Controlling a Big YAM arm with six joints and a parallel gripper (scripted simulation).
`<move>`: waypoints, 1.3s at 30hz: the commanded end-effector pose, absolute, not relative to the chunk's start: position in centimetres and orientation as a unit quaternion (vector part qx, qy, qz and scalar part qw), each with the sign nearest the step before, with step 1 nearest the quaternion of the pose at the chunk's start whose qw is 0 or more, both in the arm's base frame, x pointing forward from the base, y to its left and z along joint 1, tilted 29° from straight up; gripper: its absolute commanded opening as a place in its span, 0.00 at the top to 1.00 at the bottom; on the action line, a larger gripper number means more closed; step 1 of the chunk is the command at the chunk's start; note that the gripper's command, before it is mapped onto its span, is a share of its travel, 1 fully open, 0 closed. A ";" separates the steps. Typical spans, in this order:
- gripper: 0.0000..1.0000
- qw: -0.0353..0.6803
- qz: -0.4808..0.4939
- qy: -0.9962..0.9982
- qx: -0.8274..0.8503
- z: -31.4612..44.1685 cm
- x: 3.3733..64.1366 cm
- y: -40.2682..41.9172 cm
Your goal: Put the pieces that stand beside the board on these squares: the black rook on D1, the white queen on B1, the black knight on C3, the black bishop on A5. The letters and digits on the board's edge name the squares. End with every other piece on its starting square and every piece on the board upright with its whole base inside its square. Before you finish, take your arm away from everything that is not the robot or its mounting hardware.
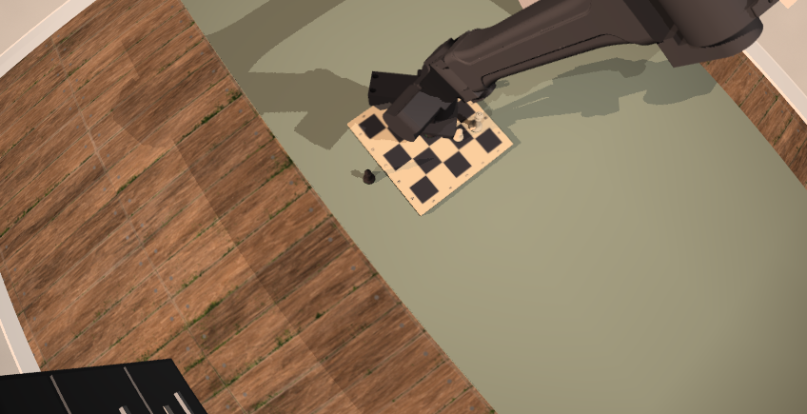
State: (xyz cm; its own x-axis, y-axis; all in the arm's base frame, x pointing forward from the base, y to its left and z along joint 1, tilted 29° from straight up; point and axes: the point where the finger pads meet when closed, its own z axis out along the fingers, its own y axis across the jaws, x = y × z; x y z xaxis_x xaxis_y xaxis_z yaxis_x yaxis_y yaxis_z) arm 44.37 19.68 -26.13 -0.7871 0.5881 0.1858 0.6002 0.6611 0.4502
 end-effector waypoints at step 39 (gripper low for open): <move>1.00 0.005 -0.253 -0.910 -0.328 -26.0 44.5 18.8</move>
State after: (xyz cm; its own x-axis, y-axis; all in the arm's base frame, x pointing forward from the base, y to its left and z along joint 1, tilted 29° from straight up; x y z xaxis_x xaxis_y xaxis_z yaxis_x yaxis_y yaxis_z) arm 44.40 19.67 -26.13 -0.7874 0.5881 0.1850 0.5997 0.6610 0.4511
